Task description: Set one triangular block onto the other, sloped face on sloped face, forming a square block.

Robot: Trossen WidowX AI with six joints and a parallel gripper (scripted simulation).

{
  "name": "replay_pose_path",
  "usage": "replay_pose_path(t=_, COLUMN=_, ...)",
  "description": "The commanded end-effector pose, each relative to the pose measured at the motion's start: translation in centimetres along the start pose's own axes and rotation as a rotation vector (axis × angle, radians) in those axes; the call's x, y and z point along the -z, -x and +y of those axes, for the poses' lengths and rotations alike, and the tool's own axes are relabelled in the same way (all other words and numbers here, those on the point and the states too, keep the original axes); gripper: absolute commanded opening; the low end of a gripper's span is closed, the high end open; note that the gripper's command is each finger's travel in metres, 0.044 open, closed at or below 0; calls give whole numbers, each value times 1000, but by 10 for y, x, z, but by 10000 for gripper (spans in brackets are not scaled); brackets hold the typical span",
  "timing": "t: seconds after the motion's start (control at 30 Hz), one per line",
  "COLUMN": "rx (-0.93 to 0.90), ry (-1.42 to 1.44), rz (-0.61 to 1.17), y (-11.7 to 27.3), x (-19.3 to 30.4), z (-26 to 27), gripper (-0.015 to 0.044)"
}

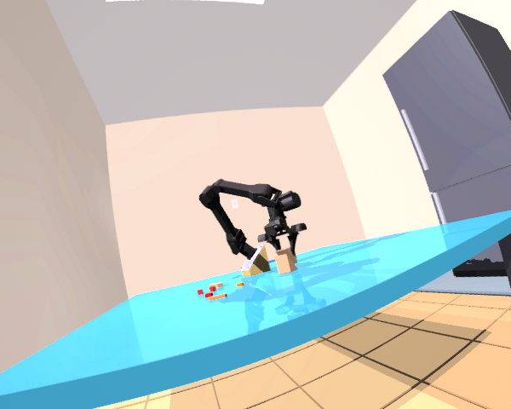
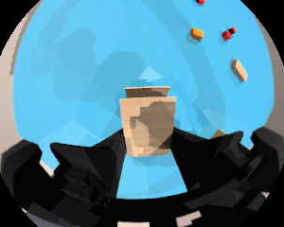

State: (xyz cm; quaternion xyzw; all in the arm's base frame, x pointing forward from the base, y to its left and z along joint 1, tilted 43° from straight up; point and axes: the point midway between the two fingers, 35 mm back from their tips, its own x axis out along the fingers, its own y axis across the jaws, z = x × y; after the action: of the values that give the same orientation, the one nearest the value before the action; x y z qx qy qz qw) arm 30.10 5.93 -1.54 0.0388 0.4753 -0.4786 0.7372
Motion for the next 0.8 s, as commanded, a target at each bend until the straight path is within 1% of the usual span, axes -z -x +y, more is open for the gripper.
replay_pose_path(t=0.0, rx=-1, ry=3, rz=-6, y=-2, x=-2, z=-1, gripper=0)
replay_pose_path(t=0.77, rx=1, ry=1, rz=-7, y=-15, x=-8, z=-2, gripper=0)
